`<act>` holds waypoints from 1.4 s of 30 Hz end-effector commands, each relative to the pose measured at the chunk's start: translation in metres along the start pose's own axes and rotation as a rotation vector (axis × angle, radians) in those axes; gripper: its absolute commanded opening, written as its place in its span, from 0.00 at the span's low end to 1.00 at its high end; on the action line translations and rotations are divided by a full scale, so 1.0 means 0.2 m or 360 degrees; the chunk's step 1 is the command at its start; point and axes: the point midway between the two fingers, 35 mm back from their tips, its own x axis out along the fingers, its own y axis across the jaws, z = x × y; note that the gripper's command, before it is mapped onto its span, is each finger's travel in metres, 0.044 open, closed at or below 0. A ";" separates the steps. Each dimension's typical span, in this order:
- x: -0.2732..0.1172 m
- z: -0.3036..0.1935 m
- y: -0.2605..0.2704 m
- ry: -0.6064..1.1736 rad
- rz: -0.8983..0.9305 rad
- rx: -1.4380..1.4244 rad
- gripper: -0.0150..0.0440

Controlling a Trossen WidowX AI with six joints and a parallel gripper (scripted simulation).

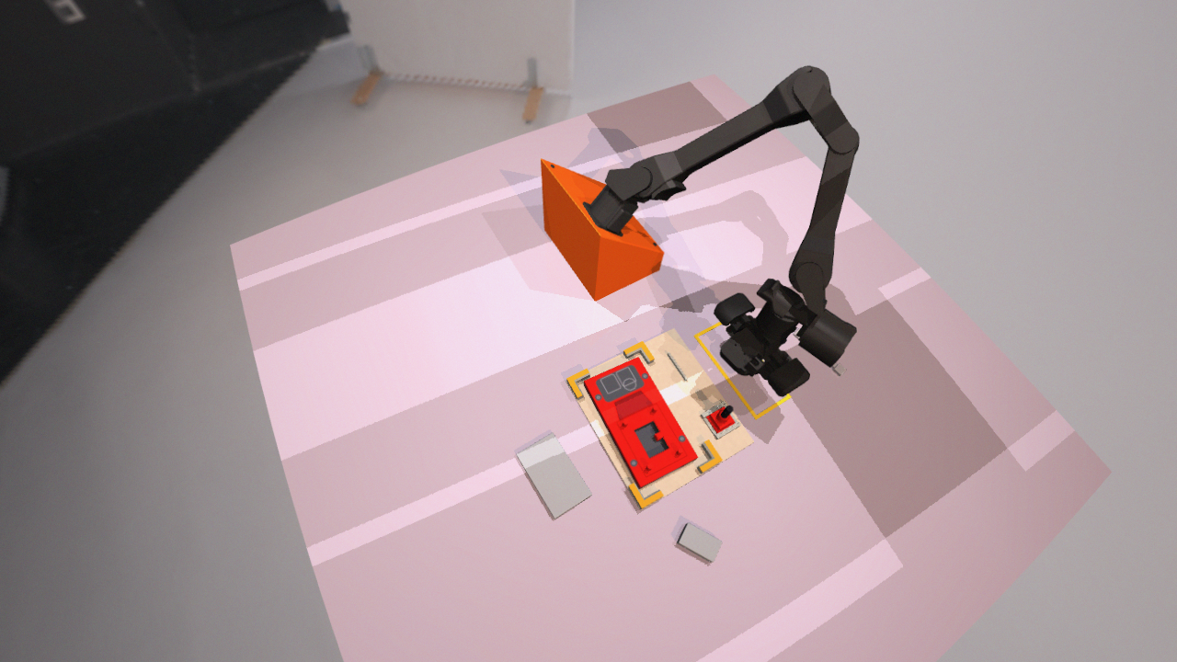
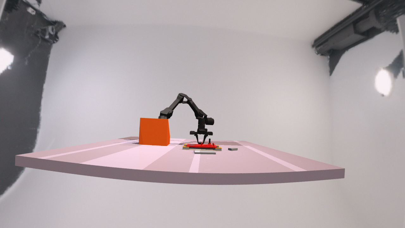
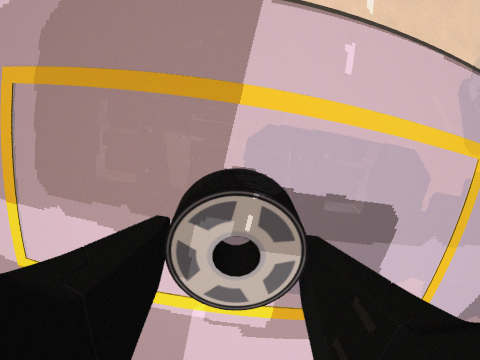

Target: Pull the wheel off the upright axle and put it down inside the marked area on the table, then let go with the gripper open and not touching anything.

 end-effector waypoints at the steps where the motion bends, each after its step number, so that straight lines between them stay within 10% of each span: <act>1: 0.00 0.00 0.00 0.0000 -0.0003 -0.0003 0.52; 6: -0.01 0.00 0.00 -0.0001 -0.0002 -0.0002 0.74; 15: -0.30 0.00 0.00 -0.0014 0.0000 0.0012 0.76; 21: -0.48 0.16 -0.30 -0.0028 -0.0003 0.0019 1.00; 42: -0.53 0.20 -0.41 -0.0020 -0.0006 0.0017 1.00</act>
